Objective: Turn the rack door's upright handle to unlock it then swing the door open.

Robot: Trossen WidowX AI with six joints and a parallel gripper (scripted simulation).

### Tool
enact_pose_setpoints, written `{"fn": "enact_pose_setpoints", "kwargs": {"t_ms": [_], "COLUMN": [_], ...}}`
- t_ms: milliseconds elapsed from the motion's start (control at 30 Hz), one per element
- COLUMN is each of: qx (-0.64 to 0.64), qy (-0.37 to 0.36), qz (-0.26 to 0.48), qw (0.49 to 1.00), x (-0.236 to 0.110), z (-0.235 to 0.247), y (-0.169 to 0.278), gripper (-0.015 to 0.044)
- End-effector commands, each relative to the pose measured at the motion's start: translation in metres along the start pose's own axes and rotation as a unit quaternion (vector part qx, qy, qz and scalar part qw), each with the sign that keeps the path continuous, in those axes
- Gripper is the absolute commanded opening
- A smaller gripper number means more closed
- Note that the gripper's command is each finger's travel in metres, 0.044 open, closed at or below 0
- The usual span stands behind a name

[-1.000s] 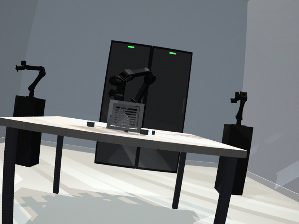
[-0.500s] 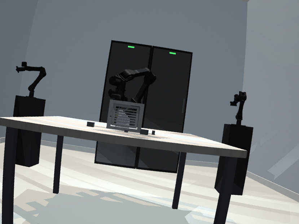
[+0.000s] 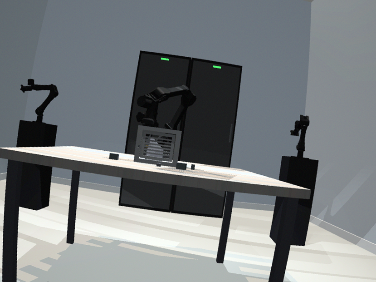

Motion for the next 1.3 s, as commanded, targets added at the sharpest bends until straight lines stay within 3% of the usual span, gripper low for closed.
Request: {"fn": "enact_pose_setpoints", "kwargs": {"t_ms": [0, 300, 600, 933, 1267], "qx": [-0.074, -0.292, -0.497, -0.694, -0.850], "qy": [0.002, 0.002, 0.002, 0.002, 0.001], "qz": [0.000, 0.000, 0.001, 0.001, 0.002], "qw": [0.997, 0.956, 0.868, 0.720, 0.527], "x": [0.0010, 0.0010, 0.0011, 0.0011, 0.0011], "z": [-0.0002, -0.0002, -0.0002, -0.0002, -0.0002], "y": [0.0008, 0.0009, 0.0009, 0.0009, 0.0009], "gripper": [0.0290, 0.0290, 0.0290, 0.0290, 0.0290]}}
Point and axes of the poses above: the point midway between the two fingers, 35 mm back from their tips, its own x axis out along the fingers, its own z axis across the jaws, y = z × x, the point moved 7 cm from there along -x, back along the fingers, and after that the axes turned 10 degrees about -x, right-handed, at the moved point
